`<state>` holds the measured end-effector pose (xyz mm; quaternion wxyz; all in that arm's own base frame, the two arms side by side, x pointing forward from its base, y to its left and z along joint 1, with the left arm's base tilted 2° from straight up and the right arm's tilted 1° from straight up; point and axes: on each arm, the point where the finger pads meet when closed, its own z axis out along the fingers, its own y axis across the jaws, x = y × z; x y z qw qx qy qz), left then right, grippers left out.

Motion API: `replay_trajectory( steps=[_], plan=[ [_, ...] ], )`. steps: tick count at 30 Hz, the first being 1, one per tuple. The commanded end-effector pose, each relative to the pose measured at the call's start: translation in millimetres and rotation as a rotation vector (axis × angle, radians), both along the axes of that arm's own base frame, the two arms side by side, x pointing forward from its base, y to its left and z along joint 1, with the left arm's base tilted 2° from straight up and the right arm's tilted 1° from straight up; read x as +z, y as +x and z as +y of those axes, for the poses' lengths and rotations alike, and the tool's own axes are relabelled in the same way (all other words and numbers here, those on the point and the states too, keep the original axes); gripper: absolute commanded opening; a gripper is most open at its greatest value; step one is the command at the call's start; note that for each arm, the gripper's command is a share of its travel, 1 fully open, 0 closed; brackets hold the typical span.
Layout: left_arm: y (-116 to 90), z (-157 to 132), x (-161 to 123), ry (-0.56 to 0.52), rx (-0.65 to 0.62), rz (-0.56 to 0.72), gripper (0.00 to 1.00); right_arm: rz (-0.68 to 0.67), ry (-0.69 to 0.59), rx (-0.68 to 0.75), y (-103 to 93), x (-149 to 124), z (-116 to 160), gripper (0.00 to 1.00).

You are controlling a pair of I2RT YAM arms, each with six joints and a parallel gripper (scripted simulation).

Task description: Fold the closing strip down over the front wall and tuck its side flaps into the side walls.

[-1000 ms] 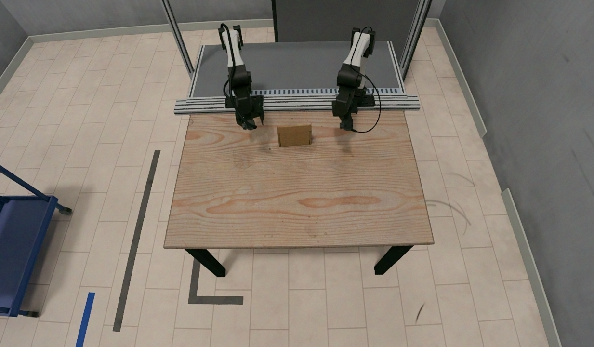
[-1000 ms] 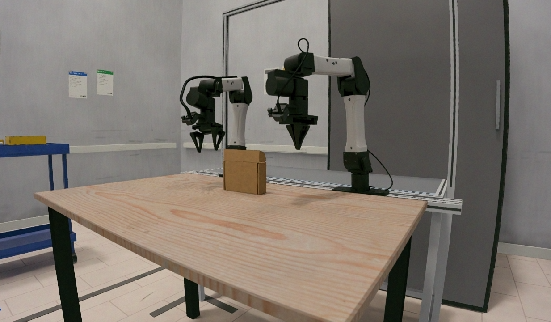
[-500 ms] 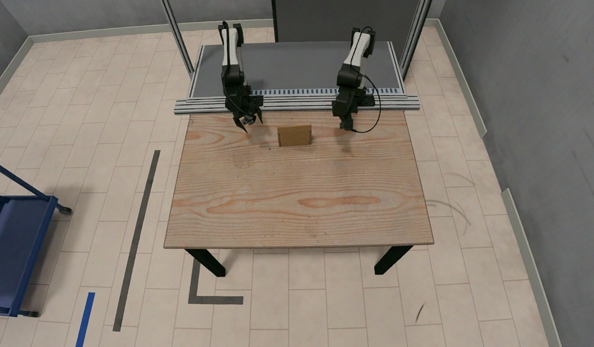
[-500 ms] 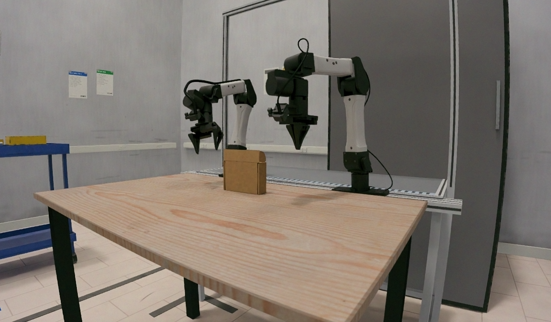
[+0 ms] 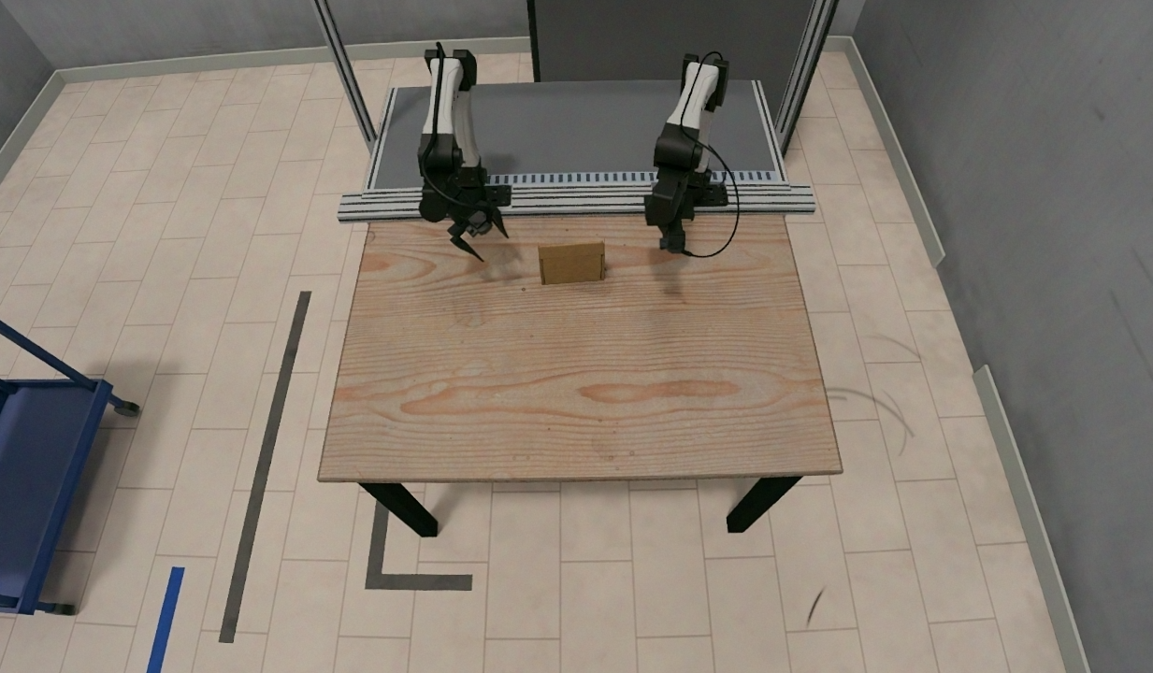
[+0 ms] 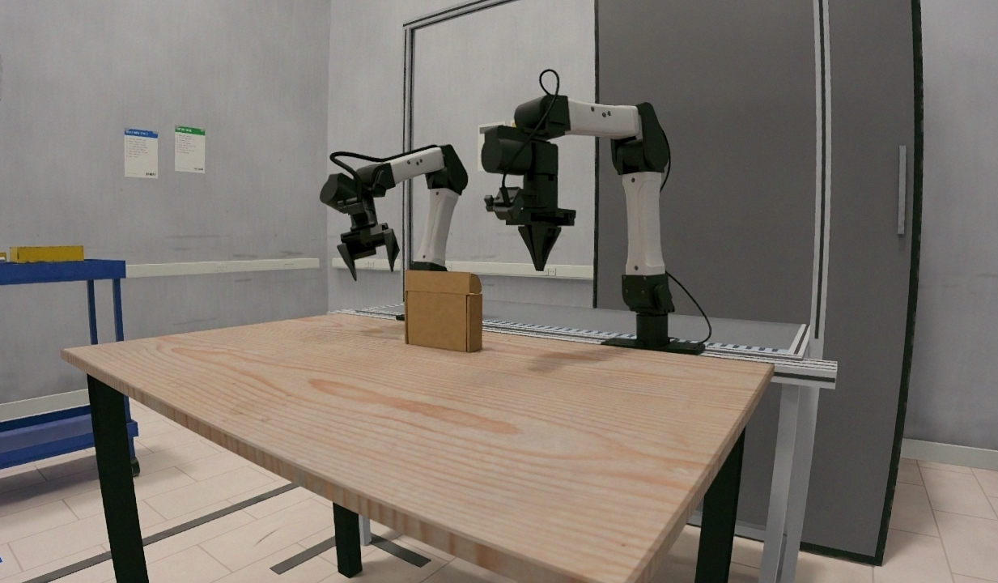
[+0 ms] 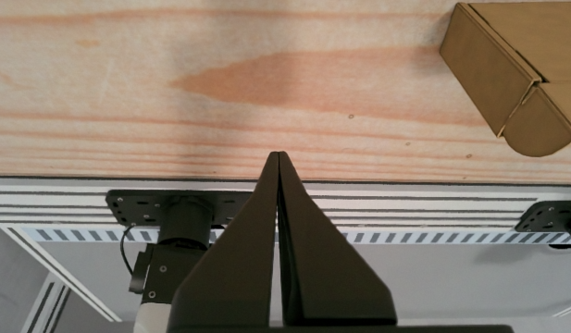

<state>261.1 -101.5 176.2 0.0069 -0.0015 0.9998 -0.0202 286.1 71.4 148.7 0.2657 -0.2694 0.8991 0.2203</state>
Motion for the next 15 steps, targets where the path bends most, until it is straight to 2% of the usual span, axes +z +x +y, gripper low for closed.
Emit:
replay_trajectory(
  steps=[1, 4, 13, 15],
  plan=[
    [0, 2, 4, -0.003, 0.003, -0.01, 0.01, -0.061, 0.065, 0.107, -0.7, -3, 5, 0.8],
    [0, 2, 4, -0.003, 0.003, -0.01, 0.01, -0.069, 0.1, 0.147, -5.6, -4, 6, 0.8],
    [0, 2, 4, -0.003, 0.003, -0.01, 0.01, -0.161, 0.166, 0.248, -1.4, 2, 5, 0.8],
    [0, 2, 4, -0.003, 0.003, -0.01, 0.01, -0.223, 0.185, 0.298, 4.3, 9, 3, 0.8]
  ],
)
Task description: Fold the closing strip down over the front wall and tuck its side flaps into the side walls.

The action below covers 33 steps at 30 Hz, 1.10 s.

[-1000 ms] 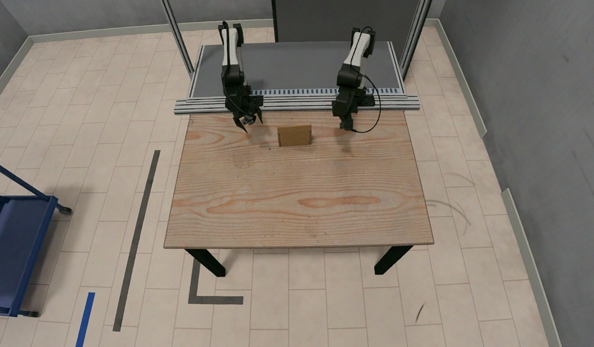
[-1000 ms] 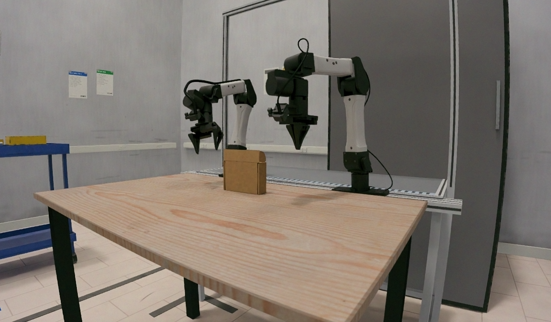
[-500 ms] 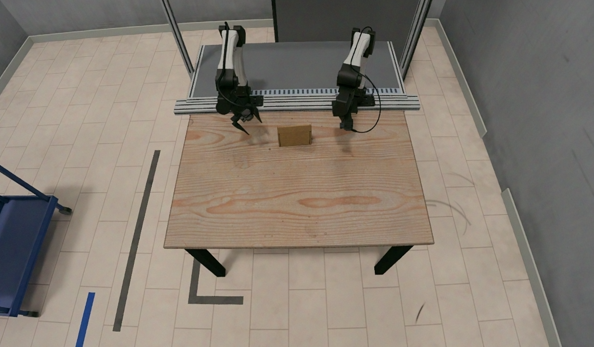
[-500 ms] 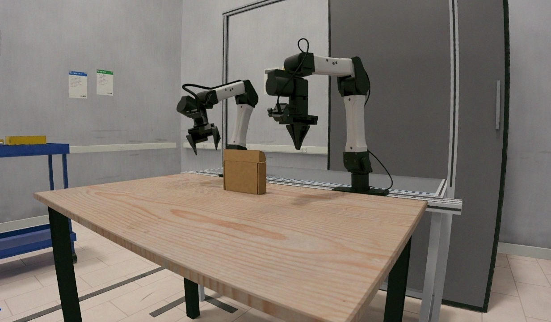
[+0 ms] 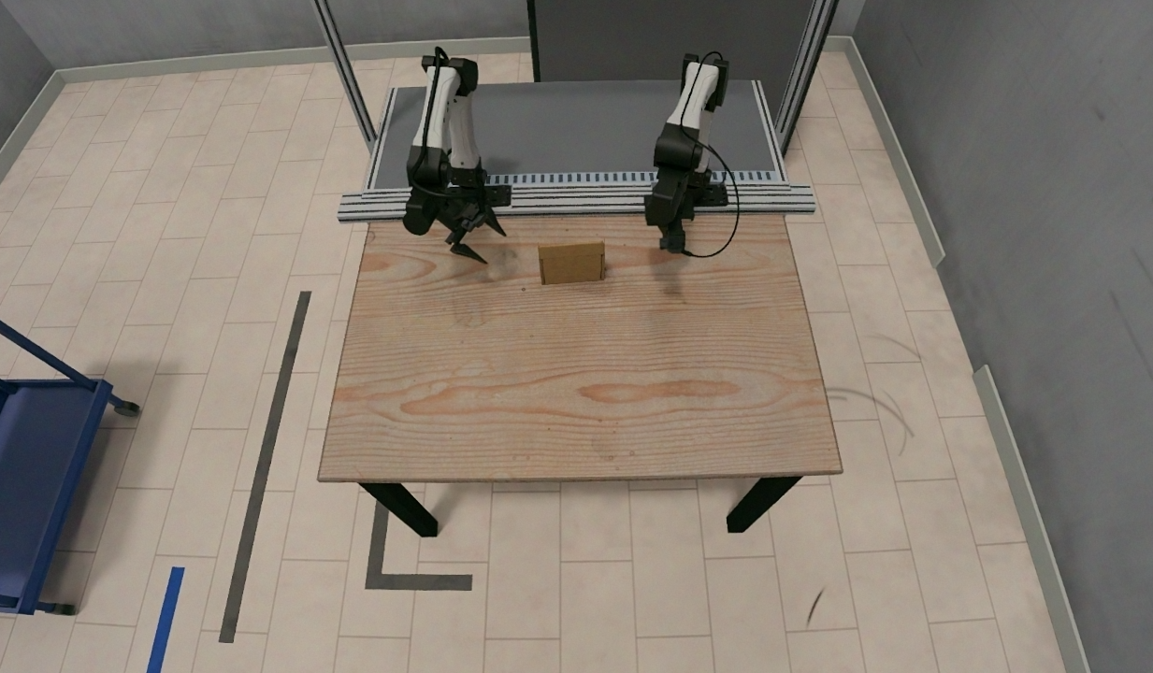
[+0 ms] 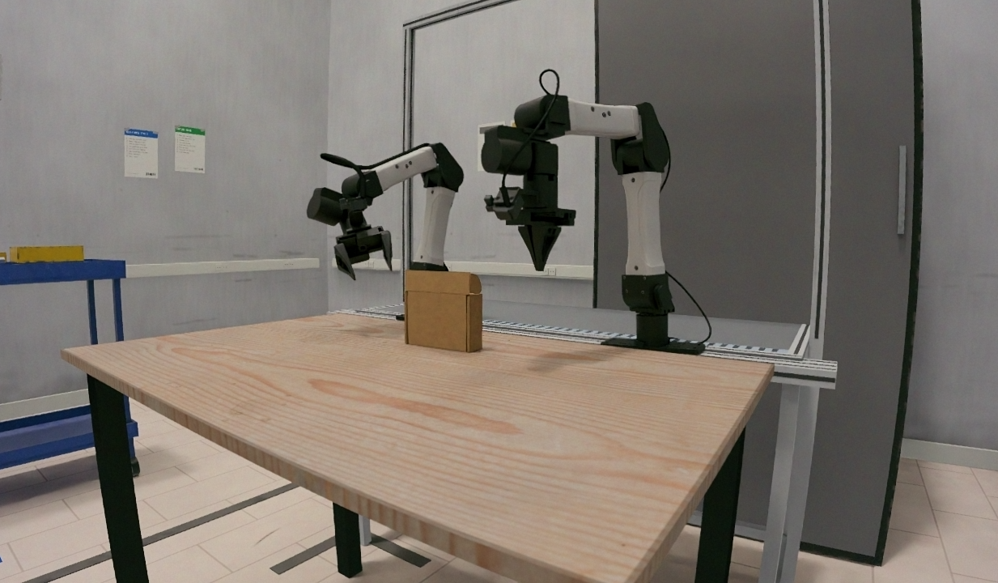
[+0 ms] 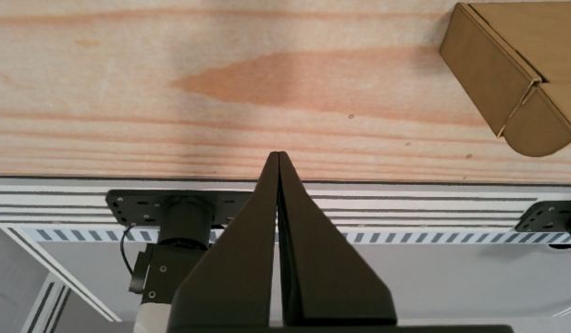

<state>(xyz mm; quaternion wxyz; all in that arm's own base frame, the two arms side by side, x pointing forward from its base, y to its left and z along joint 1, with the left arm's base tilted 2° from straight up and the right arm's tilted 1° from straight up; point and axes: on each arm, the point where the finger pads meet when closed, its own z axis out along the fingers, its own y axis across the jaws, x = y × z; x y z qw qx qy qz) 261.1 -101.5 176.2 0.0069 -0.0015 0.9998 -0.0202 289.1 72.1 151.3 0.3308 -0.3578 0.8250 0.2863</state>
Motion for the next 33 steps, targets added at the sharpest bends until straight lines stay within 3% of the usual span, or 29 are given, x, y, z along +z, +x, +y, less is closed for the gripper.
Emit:
replay_trajectory(
  steps=[1, 33],
  plan=[
    [0.3, 1.5, 3.6, -0.003, 0.003, -0.01, 0.01, -0.08, 0.055, 0.109, 1.3, 6.6, 2.7, 0.8],
    [0.3, 1.5, 3.6, -0.003, 0.003, -0.01, 0.01, -0.329, 0.249, 0.58, -0.9, -1.2, 5.8, 0.8]
  ],
)
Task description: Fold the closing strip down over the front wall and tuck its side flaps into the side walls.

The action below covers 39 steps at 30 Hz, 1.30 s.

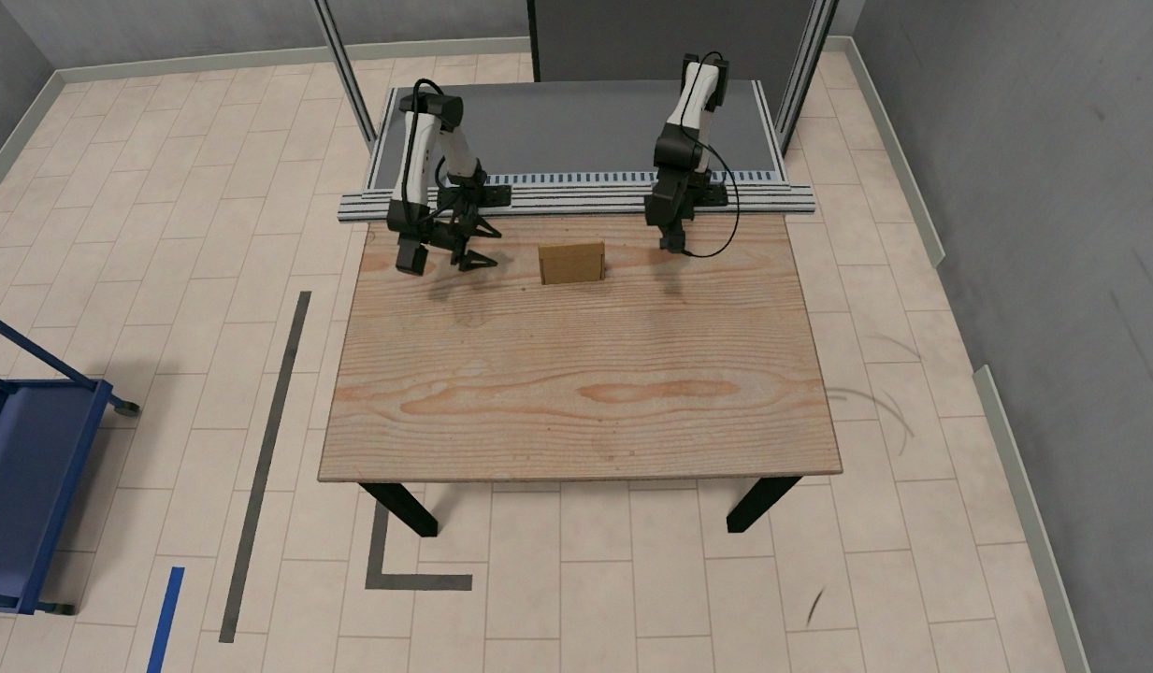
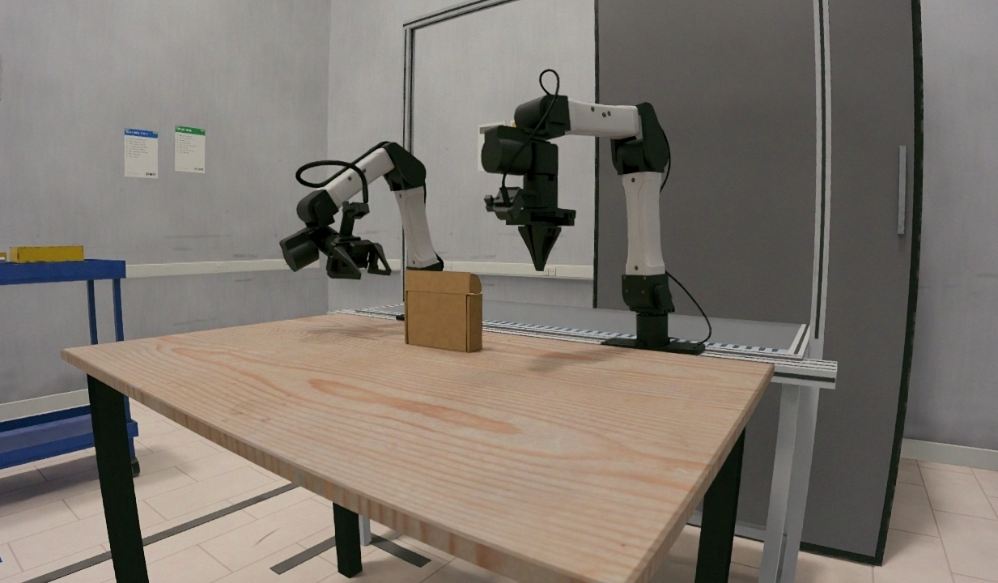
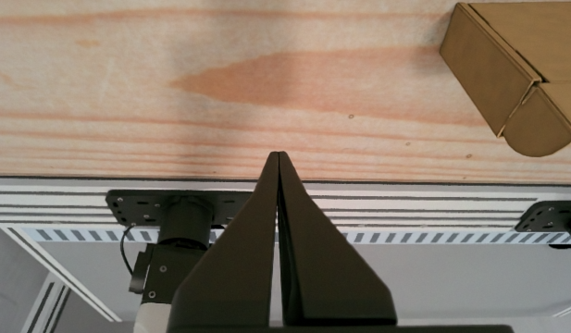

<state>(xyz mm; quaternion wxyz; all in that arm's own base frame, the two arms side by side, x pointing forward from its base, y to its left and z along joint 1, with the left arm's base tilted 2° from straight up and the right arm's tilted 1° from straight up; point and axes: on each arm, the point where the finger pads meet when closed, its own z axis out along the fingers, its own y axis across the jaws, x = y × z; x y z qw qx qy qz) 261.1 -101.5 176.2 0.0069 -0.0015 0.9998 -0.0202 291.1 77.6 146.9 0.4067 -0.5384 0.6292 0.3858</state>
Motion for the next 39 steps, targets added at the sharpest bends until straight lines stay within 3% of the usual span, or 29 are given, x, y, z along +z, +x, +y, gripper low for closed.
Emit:
replay_trajectory(
  steps=[1, 39],
  plan=[
    [0.3, 1.5, 3.6, -0.003, 0.003, -0.01, 0.01, -0.056, 0.038, 0.121, -5.7, 5.9, -0.6, 0.8],
    [0.3, 1.5, 3.6, -0.003, 0.003, -0.01, 0.01, -0.064, 0.045, 0.143, -5.7, 5.9, -0.6, 0.8]
  ],
)
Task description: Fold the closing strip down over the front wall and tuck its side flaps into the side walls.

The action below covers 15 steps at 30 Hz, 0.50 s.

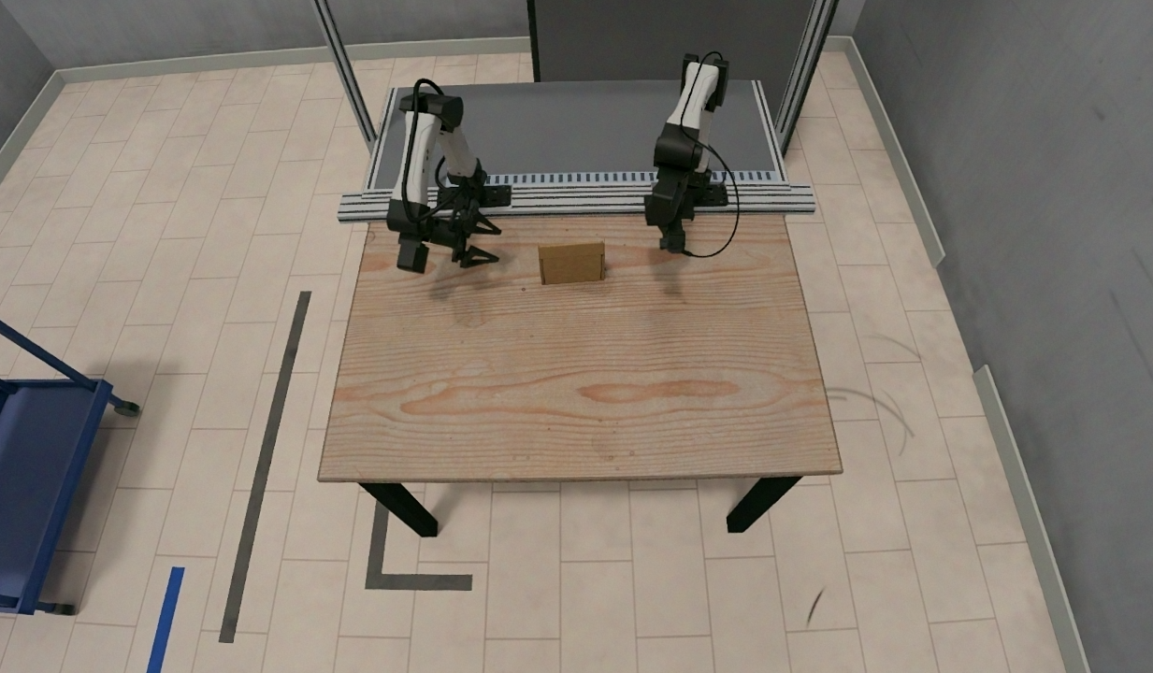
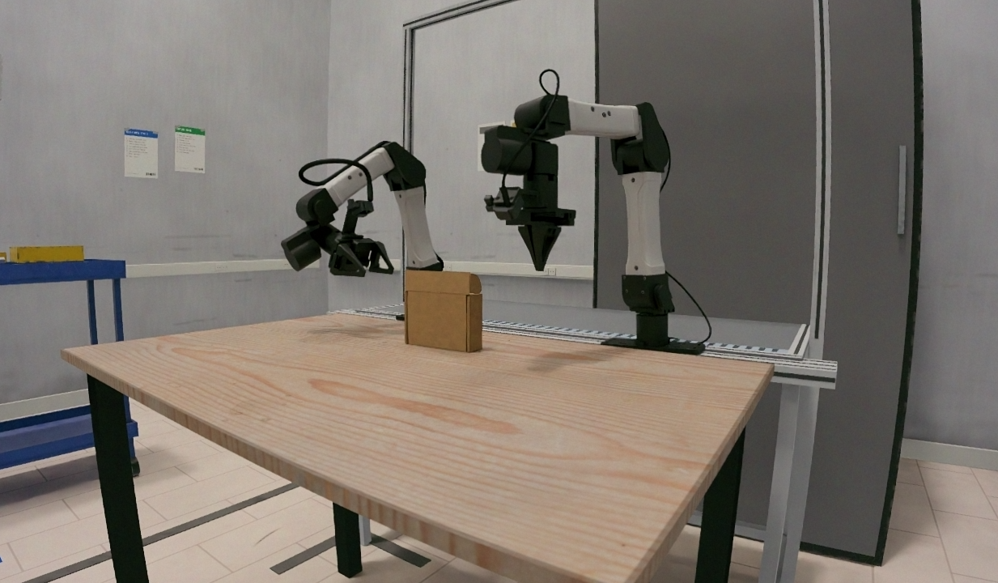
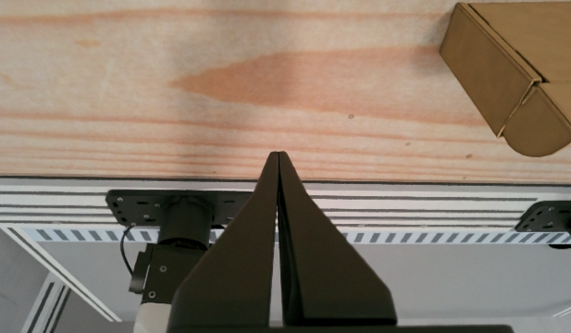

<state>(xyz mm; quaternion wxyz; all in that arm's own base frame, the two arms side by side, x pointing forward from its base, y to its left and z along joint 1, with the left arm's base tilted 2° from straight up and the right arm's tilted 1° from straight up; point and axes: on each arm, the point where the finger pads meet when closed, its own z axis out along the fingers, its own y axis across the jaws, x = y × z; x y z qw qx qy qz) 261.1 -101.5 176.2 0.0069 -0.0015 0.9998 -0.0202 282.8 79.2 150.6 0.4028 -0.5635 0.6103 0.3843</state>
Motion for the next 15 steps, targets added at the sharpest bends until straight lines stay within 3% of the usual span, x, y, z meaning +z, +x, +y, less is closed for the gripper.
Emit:
replay_trajectory(
  steps=[1, 15],
  plan=[
    [0, 2, 4, -0.003, 0.003, -0.01, 0.01, -0.031, 0.056, 0.09, 2.6, 2, -2, 0.8],
    [0, 2, 4, -0.003, 0.003, -0.01, 0.01, -0.031, 0.056, 0.09, 2.7, -16, 6, 0.8]
  ],
)
